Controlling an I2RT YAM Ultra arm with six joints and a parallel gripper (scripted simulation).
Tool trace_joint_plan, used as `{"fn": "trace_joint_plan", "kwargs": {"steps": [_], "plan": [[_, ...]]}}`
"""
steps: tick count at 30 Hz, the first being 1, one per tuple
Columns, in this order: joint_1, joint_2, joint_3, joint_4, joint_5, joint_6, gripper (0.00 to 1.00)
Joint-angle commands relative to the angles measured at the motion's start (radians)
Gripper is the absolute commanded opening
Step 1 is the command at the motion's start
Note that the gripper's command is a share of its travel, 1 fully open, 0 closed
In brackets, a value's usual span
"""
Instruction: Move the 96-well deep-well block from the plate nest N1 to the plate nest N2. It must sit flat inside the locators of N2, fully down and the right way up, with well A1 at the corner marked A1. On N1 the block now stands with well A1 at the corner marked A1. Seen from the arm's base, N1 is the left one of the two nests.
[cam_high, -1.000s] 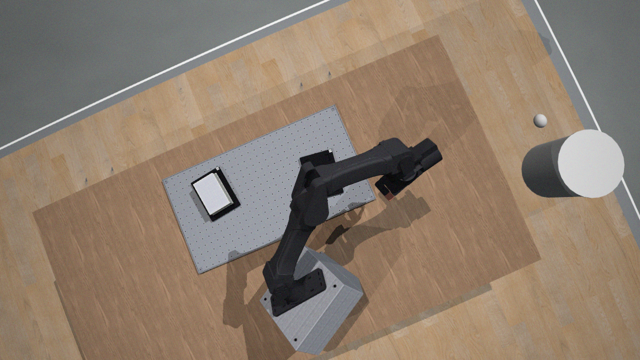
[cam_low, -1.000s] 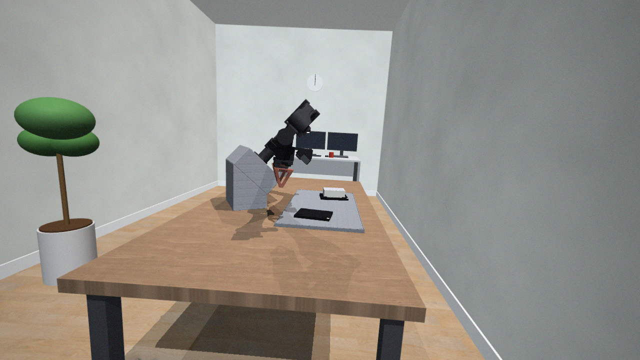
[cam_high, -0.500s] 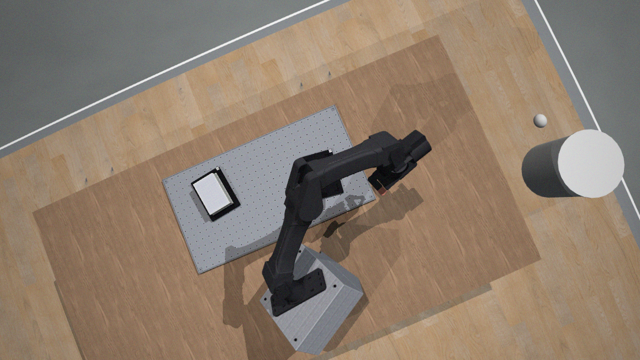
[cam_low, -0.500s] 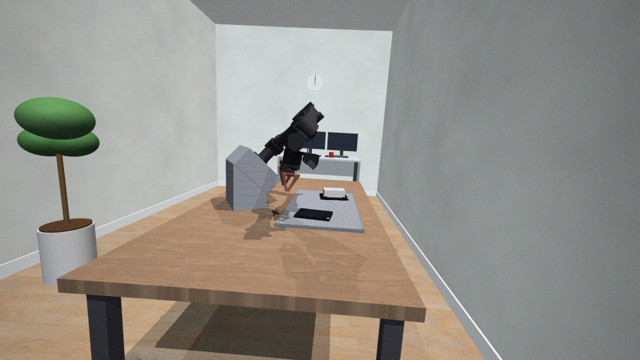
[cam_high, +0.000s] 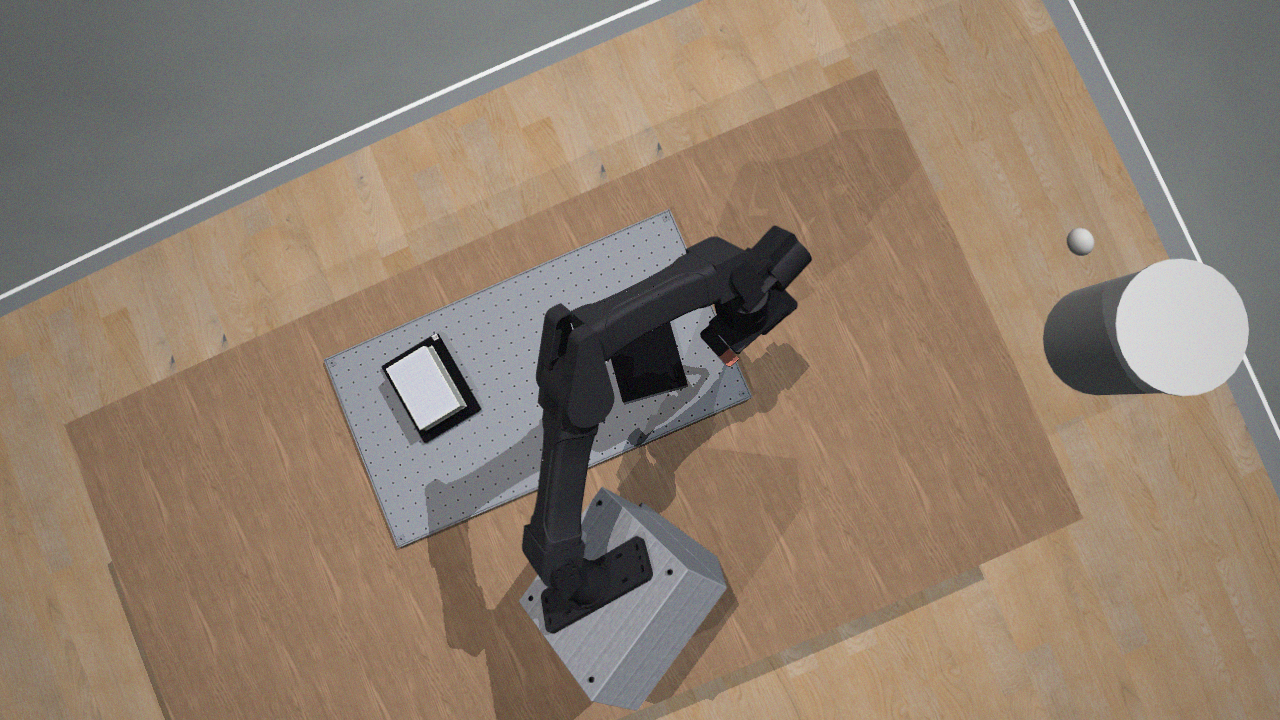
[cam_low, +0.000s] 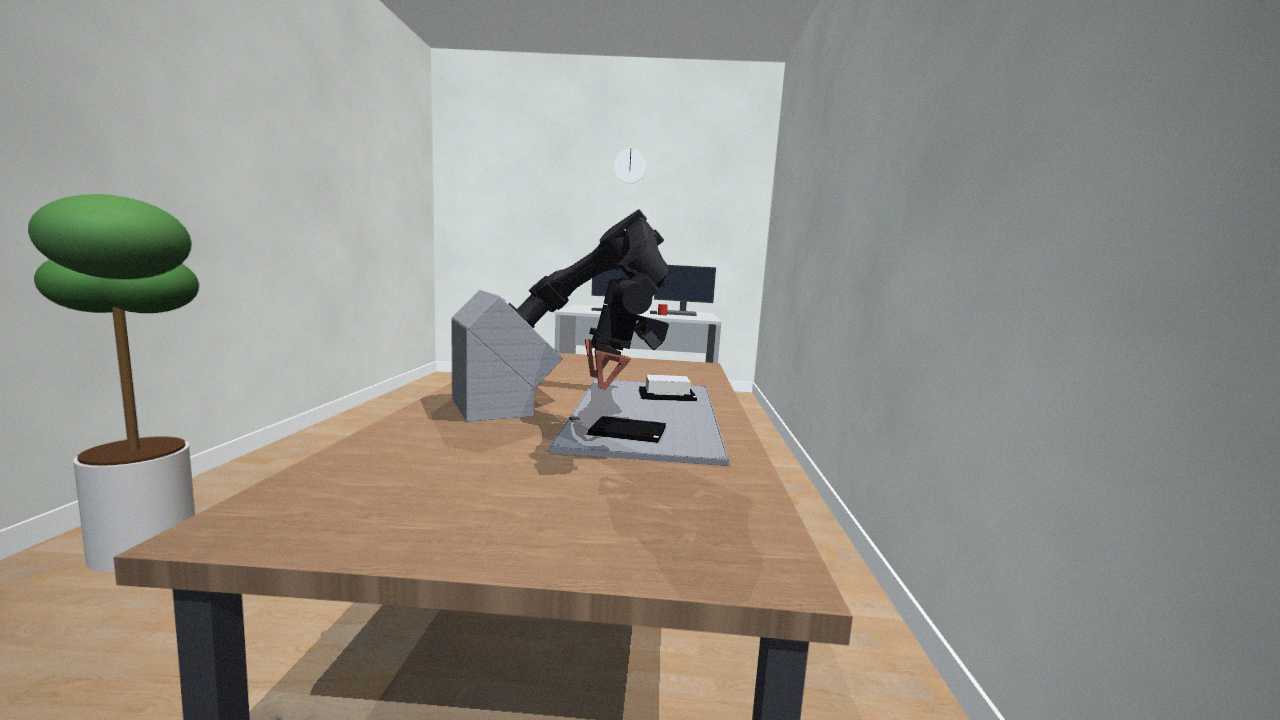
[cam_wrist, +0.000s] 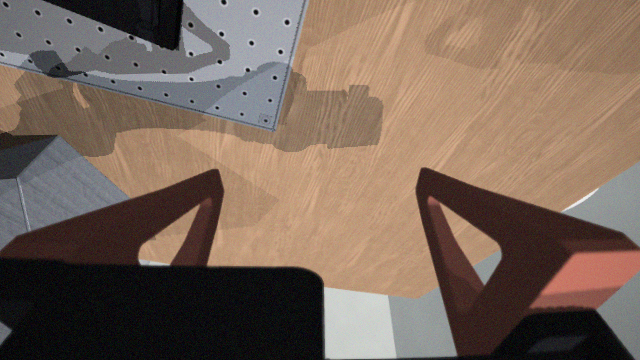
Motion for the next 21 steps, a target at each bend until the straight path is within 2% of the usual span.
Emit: {"fn": "trace_joint_plan", "kwargs": {"steps": [1, 10, 12, 13, 20, 21], "plan": [[0.015, -0.041, -0.011, 0.014, 0.011, 0.062, 1.00], [0.111, -0.114, -0.060, 0.047, 0.029, 0.175, 1.00], [0.111, -0.114, -0.060, 0.047, 0.029, 0.175, 1.00], [0.128, -0.128, -0.070, 0.055, 0.049, 0.197, 1.00], [0.198, -0.179, -0.102, 0.075, 0.050, 0.276, 1.00], [0.214, -0.194, -0.115, 0.085, 0.068, 0.298, 1.00]]}}
